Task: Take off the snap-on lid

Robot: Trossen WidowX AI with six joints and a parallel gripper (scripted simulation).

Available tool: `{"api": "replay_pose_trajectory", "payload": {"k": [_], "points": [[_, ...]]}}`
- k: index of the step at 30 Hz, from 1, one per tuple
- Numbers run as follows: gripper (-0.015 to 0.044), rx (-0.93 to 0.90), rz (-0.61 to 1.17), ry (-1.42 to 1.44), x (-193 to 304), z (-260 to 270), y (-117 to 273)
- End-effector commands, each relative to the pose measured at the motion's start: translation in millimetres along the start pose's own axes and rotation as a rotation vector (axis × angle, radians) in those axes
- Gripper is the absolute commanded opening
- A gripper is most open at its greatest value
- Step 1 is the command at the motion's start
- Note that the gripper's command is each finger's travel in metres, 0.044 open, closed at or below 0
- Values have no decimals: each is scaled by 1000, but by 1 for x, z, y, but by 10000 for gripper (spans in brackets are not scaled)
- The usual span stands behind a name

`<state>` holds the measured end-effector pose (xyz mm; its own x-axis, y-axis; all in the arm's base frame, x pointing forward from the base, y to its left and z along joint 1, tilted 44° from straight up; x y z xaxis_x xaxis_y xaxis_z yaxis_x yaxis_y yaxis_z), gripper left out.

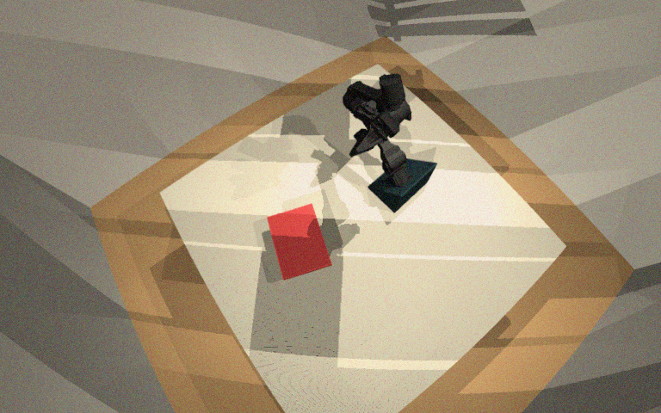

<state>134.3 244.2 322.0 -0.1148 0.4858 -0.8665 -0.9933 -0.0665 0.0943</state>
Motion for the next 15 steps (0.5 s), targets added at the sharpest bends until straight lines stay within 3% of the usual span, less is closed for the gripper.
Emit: {"api": "replay_pose_trajectory", "payload": {"k": [1, 8, 15], "points": [[235, 87, -25, -71, 21, -16, -26], [235, 361, -166, -322, 65, -94, -95], [235, 550, -320, -507, 87, -170, -127]]}}
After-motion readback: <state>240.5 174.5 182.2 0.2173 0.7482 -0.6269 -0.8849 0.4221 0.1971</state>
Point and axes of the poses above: the point midway between the two fingers, 35 mm back from their tips, its own y axis back along the fingers, its own z axis across the jaws, x = y × z, the point moved 6 cm from there along y, back along the fingers, and after that the axes turned 9 degrees about -y, right-handed, at the moved point
